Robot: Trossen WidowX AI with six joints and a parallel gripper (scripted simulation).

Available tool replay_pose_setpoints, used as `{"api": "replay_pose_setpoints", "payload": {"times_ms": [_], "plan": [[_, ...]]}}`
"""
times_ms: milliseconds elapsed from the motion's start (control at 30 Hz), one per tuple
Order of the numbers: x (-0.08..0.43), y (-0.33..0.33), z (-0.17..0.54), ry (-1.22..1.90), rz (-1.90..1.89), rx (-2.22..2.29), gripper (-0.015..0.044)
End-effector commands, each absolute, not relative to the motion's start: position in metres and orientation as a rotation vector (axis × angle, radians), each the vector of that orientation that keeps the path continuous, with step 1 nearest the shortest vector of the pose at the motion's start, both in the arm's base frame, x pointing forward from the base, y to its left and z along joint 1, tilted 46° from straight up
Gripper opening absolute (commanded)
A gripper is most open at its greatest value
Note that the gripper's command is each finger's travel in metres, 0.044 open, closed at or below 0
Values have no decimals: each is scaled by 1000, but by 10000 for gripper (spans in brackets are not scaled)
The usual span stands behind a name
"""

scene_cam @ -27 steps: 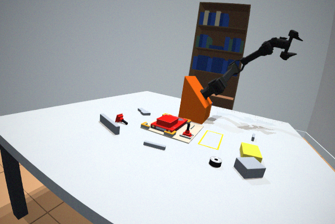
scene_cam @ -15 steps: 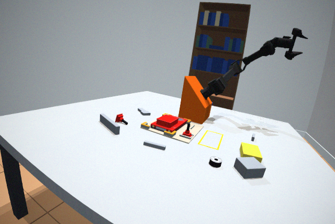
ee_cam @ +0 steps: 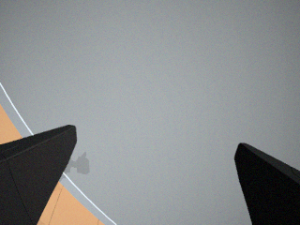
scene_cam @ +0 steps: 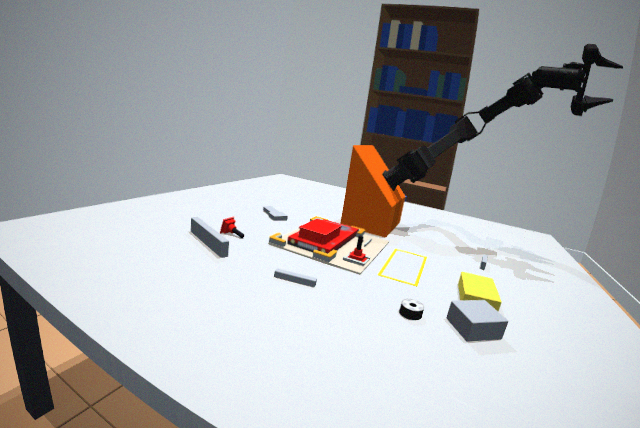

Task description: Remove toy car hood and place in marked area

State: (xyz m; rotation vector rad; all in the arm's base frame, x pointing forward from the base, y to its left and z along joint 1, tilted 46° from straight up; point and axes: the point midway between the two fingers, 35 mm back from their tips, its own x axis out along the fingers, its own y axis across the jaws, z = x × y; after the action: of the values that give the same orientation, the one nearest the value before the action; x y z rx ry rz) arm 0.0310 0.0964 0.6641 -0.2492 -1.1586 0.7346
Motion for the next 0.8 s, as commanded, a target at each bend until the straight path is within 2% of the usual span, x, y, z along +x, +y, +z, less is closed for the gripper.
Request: {"api": "replay_pose_setpoints", "payload": {"times_ms": [0, 367, 767], "plan": [[87, 91, 657, -1031, 695, -236, 440], [224, 67, 612, -696, 599, -184, 440], [351, 18, 520, -319, 479, -101, 440]]}}
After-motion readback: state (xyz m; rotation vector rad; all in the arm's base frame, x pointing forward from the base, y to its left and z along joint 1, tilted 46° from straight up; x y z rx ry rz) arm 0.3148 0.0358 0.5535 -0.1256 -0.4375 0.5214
